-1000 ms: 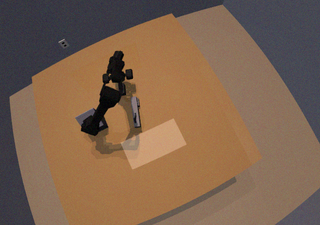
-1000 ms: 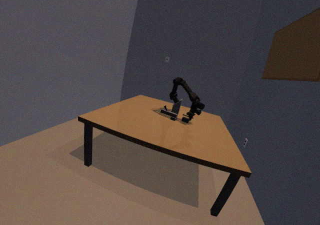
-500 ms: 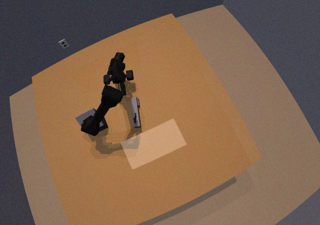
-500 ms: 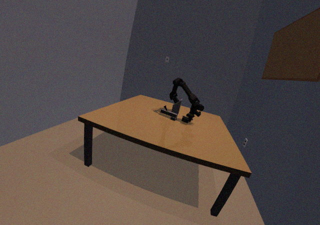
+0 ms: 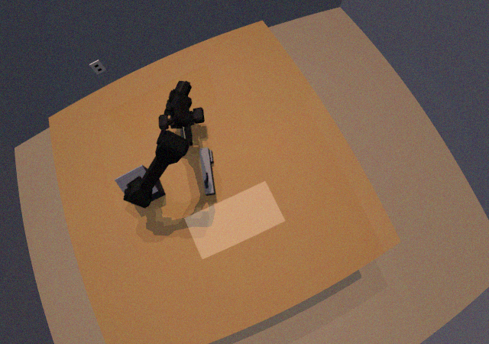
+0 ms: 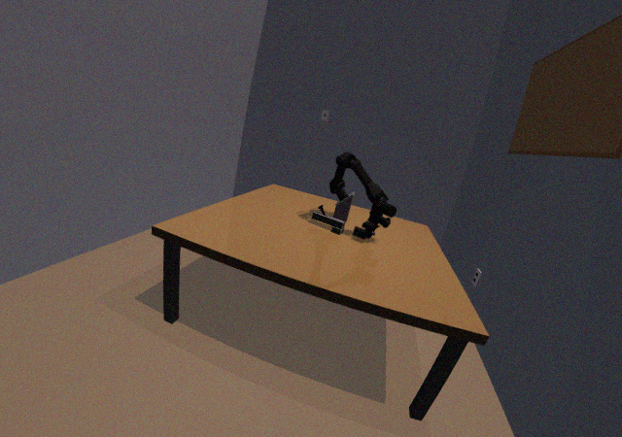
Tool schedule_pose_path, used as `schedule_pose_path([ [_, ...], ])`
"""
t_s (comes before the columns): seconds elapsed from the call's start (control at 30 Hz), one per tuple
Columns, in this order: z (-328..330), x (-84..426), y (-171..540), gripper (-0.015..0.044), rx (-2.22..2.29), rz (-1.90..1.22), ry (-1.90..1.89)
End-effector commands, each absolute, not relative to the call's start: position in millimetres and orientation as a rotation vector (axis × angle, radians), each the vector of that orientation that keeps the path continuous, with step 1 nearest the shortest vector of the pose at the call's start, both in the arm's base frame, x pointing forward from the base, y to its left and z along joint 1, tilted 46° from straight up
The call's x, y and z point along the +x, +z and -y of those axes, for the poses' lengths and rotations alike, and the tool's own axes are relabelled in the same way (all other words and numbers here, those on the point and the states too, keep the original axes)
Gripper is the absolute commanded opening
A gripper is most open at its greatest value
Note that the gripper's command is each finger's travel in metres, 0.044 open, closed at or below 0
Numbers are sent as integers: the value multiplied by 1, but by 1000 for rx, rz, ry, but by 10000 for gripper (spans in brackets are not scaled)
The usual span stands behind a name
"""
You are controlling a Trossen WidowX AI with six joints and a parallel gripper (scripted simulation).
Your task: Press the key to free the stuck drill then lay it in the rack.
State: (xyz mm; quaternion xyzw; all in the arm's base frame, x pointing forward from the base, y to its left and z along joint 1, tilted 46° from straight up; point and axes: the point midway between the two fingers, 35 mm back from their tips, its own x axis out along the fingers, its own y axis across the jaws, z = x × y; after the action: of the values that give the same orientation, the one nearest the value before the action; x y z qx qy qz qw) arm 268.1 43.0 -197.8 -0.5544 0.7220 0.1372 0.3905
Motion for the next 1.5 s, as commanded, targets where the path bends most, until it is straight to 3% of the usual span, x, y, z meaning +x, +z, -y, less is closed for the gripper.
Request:
schedule_pose_path([
  [0.0, -43, 269, -197, 236, -1413, -1833, 343],
  [0.27, -44, 269, -195, 440, -1414, -1834, 343],
  [0.97, -99, 274, -141, 440, -1423, -1822, 336],
  [1.47, -281, 319, -17, 440, -1315, -938, 367],
])
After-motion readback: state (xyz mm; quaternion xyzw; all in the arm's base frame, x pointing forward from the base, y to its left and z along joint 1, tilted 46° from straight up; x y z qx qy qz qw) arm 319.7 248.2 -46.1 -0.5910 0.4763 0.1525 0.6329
